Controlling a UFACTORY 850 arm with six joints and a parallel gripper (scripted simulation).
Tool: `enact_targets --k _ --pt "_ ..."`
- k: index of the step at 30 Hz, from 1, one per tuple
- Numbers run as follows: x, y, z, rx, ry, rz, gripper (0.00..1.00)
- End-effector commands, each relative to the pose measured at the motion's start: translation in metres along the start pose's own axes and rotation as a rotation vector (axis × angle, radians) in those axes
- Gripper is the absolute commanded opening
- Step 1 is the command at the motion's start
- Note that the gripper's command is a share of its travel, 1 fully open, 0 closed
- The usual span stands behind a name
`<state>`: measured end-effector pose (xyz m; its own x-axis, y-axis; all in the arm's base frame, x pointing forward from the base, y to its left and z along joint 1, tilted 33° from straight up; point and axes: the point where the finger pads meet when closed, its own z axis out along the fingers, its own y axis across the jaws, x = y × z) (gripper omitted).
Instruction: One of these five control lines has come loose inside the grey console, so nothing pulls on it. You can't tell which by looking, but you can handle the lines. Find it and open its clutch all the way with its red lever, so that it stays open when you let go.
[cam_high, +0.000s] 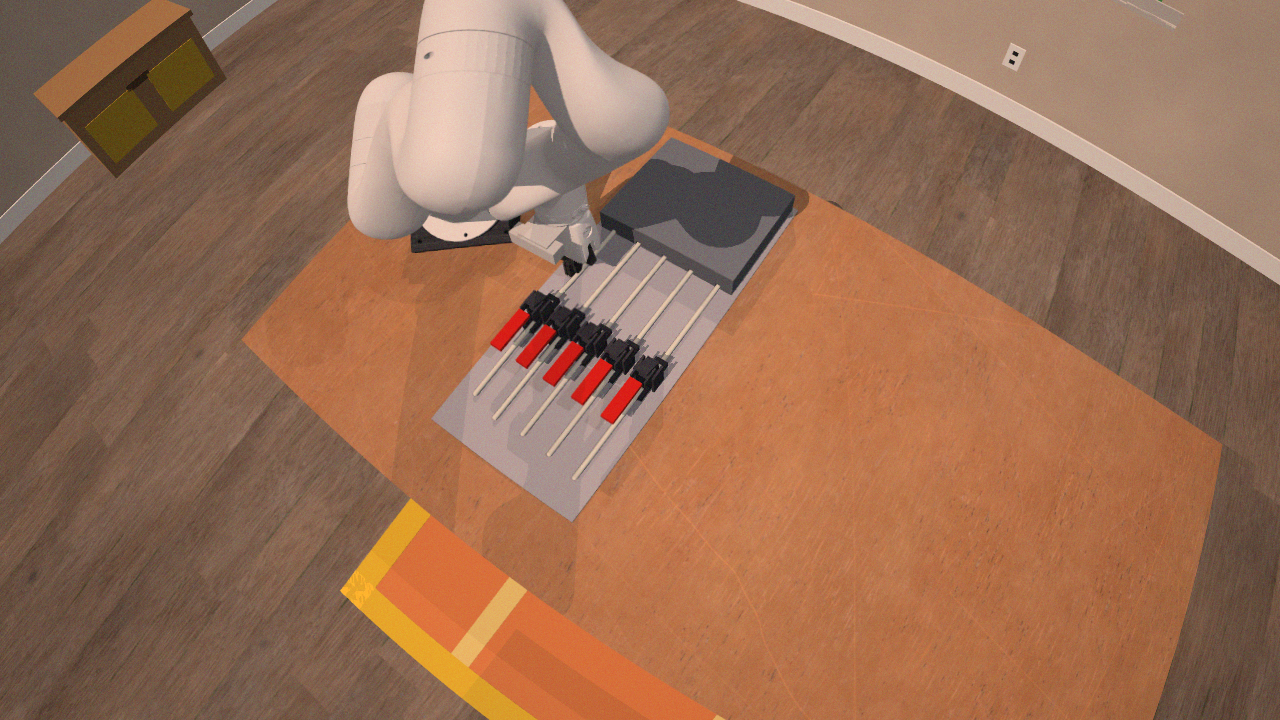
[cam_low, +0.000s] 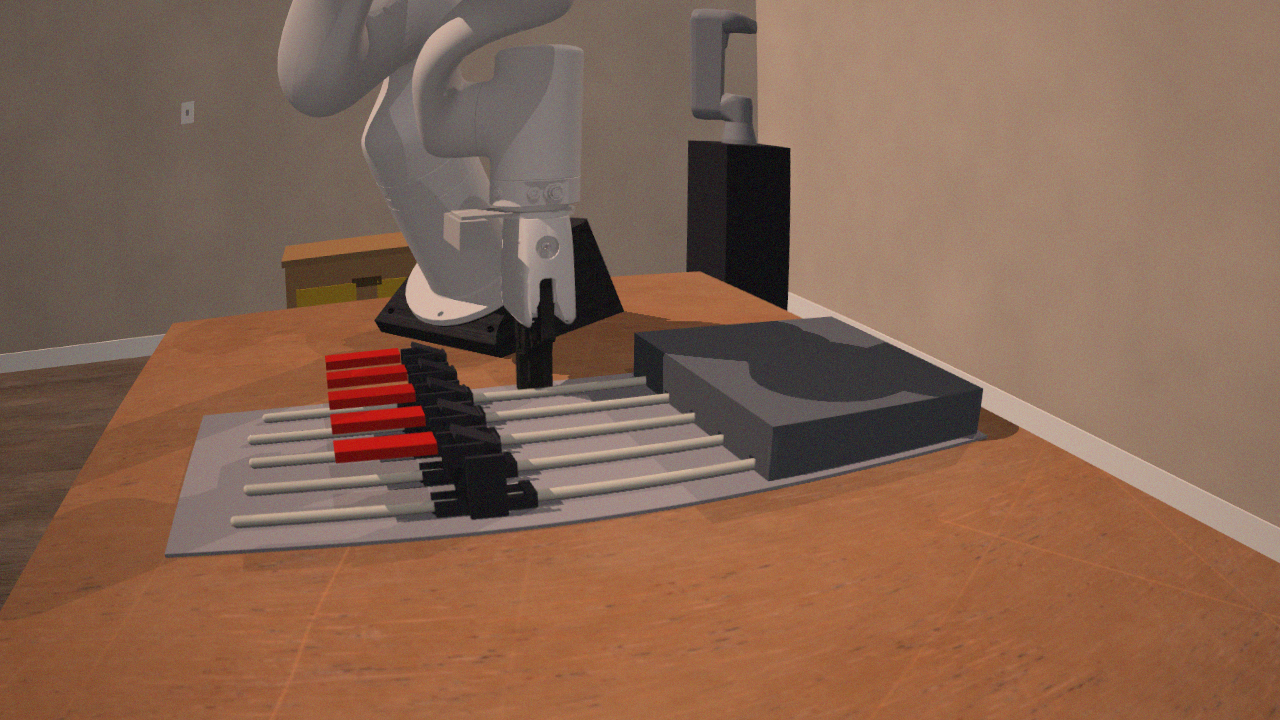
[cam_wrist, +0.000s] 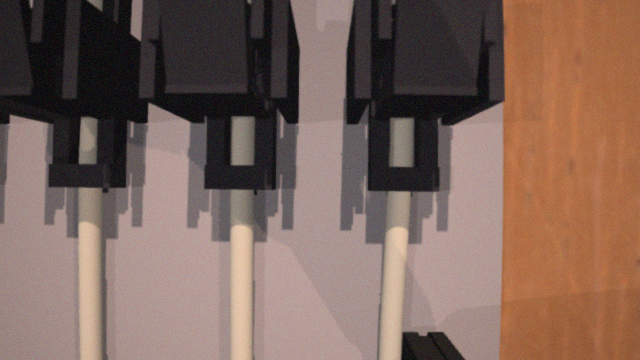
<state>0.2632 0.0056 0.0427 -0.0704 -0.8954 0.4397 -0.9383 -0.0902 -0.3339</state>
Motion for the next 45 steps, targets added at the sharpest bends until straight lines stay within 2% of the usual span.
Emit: enact_targets --k 1,22,26,32,34,40,45 --pt "0.0 0.003 0.0 0.0 -0.001 0.0 0.0" --pt "0.0 0.01 -0.002 0.0 -0.001 0.0 0.0" --pt "0.0 0.01 -0.014 0.0 -0.001 0.0 0.0" --pt "0.0 0.01 -0.044 0.0 -0.001 0.0 0.0" --pt "0.0 0.01 -0.044 0.0 -0.001 0.0 0.0" --pt "0.0 0.01 -0.071 0.0 -0.001 0.0 0.0" --pt "0.0 0.01 -0.083 0.0 -0.001 0.0 0.0"
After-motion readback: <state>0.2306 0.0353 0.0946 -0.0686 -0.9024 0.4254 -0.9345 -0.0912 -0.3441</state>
